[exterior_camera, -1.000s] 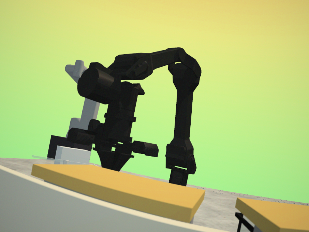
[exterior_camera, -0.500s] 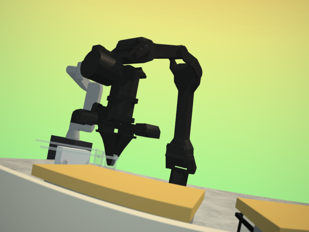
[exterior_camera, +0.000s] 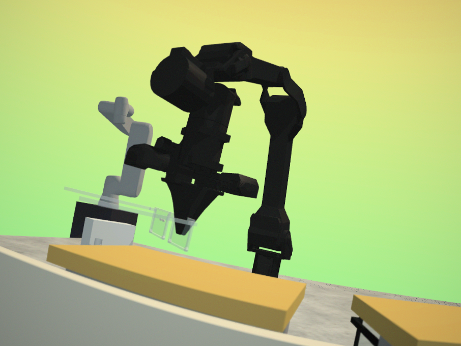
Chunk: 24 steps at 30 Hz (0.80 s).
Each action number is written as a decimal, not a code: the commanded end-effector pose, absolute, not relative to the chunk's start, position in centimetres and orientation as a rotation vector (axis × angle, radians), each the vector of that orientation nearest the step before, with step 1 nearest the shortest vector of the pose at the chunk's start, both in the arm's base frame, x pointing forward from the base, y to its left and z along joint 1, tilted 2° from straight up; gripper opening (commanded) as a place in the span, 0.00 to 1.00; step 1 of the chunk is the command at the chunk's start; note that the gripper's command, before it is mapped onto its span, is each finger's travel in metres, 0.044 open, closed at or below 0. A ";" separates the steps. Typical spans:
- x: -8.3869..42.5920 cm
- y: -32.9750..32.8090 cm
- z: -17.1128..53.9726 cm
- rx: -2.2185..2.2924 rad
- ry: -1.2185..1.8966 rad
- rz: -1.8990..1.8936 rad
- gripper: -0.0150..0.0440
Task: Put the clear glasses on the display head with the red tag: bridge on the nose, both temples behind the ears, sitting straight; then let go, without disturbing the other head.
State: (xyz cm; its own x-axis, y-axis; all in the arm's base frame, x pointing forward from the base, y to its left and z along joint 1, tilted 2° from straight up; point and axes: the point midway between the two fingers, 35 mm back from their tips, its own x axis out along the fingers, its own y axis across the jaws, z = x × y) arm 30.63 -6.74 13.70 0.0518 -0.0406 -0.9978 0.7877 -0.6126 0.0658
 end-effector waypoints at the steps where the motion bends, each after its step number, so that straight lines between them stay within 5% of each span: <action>1: 30.5 -5.3 13.7 1.651 0.737 -1.630 0.25; 24: 29.6 3.5 14.6 1.511 0.589 -1.496 0.25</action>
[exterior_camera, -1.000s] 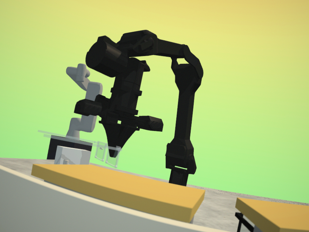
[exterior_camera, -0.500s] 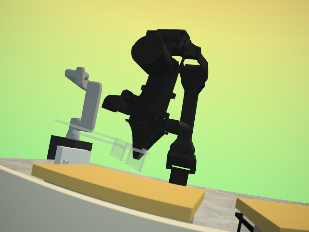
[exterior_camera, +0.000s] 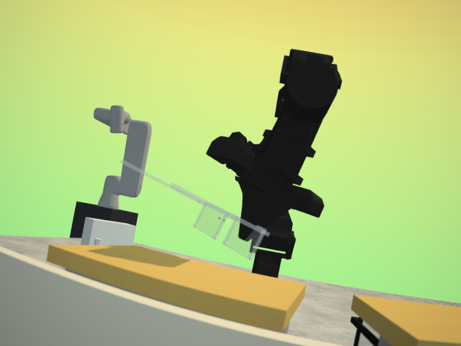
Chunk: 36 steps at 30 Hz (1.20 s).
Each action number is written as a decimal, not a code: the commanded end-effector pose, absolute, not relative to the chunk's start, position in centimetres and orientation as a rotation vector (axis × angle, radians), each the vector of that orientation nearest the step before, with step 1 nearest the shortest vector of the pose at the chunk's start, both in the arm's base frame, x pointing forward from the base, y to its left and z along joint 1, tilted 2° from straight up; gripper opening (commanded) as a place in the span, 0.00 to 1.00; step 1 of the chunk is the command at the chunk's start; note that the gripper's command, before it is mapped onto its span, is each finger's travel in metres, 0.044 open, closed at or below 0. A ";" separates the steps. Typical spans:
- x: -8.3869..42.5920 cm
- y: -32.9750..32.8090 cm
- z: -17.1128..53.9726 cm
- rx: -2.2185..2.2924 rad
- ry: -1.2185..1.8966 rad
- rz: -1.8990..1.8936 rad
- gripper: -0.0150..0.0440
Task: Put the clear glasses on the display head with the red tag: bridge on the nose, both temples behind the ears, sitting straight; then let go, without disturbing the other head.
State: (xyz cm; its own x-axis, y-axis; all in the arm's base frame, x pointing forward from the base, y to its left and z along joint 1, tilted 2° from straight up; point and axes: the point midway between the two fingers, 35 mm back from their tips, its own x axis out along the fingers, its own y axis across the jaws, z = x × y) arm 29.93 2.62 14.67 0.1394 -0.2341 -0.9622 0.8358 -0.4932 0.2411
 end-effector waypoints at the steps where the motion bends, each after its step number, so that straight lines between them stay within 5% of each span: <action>1: 29.5 3.8 14.7 1.508 0.582 -1.487 0.25; 36: 23.8 15.2 17.2 1.544 0.404 -1.062 0.25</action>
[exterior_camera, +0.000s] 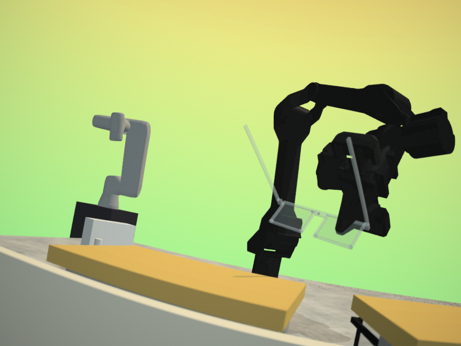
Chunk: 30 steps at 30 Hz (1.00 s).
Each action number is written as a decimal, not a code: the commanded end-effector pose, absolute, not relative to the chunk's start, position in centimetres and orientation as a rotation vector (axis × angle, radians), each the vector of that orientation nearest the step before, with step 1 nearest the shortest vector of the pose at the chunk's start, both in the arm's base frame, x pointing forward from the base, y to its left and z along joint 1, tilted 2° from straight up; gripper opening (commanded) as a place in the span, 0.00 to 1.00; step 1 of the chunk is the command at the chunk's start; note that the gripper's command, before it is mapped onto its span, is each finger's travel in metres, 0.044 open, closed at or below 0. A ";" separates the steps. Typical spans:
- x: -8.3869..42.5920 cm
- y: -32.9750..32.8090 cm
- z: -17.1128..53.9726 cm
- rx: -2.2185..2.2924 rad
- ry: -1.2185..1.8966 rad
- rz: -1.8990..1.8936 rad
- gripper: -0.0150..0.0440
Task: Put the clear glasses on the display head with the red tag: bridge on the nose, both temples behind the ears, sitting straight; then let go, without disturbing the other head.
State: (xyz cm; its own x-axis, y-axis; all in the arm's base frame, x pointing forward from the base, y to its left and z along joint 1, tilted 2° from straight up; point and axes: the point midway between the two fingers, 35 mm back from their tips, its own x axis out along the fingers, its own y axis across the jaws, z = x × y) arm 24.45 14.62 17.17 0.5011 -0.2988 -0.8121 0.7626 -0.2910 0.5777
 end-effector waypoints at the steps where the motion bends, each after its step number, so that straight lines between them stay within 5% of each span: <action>1: 23.6 15.5 17.3 1.549 0.402 -1.047 0.25; 30: 20.3 19.1 18.7 1.631 0.393 -0.844 0.25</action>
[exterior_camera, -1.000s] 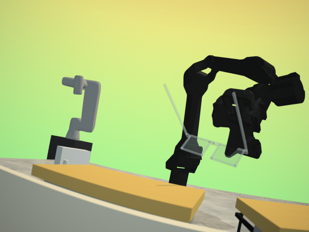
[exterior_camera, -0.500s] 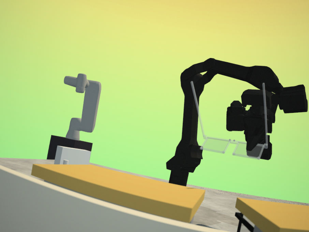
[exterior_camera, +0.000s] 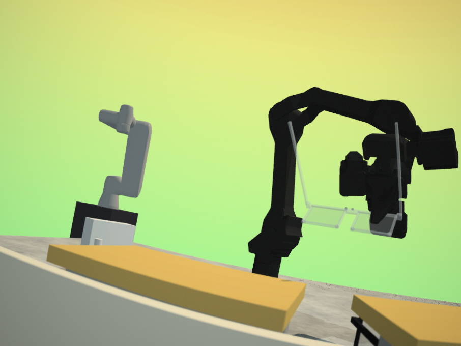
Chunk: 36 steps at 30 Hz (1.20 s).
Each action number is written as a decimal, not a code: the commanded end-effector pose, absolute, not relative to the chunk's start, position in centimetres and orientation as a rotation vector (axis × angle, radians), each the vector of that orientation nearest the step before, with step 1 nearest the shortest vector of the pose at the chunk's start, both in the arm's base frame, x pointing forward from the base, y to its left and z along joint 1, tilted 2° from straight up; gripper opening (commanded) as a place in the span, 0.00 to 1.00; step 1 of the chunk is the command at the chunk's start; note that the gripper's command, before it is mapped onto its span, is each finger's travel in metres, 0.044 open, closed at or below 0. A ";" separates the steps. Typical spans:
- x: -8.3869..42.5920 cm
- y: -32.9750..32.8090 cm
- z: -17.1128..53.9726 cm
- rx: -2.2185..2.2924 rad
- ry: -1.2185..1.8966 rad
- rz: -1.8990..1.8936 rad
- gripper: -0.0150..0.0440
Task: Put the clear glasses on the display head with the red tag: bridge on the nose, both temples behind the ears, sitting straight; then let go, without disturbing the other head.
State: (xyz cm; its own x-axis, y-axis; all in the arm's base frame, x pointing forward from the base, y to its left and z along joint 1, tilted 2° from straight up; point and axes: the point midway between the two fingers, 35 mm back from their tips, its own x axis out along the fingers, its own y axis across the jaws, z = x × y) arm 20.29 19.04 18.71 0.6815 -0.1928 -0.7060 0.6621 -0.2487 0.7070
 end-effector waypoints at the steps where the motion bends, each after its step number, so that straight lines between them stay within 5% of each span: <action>1: 20.3 19.1 18.7 1.631 0.393 -0.844 0.25; 36: 22.1 15.3 16.6 1.432 0.550 -1.034 0.25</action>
State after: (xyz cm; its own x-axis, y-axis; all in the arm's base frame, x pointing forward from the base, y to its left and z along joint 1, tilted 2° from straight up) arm 21.88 16.08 17.01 0.5281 -0.2365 -0.8156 0.8016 -0.1781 0.5707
